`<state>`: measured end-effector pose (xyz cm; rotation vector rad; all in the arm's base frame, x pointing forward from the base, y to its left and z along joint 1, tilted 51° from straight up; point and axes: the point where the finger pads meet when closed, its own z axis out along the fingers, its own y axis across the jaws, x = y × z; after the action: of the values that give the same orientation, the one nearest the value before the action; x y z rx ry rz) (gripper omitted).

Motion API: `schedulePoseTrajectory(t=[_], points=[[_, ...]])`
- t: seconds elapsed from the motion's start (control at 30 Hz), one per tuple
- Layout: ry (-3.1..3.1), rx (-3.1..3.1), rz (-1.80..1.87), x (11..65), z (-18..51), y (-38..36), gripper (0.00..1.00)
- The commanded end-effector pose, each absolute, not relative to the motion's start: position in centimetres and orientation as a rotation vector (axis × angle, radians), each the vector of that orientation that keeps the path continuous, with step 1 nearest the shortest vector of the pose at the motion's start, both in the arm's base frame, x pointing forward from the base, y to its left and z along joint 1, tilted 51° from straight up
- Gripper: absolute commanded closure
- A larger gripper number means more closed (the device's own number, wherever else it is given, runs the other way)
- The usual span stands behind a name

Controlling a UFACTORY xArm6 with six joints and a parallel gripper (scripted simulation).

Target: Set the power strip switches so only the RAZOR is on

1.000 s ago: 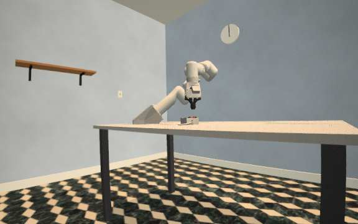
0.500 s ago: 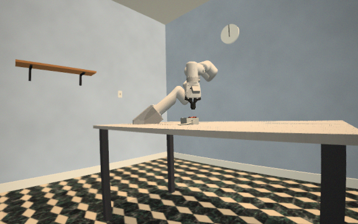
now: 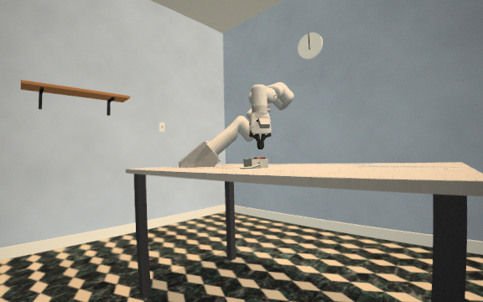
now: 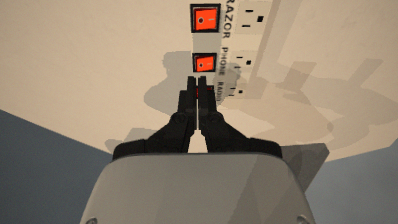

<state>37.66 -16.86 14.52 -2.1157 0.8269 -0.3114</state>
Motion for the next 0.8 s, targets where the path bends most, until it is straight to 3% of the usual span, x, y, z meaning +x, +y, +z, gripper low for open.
schedulePoseTrajectory(t=[0.0, 0.77], points=[[0.828, -2.117, -0.315, 37.9, 14.3, -16.7, 1.00], [0.828, -2.117, -0.315, 39.2, 12.7, -15.1, 1.00]])
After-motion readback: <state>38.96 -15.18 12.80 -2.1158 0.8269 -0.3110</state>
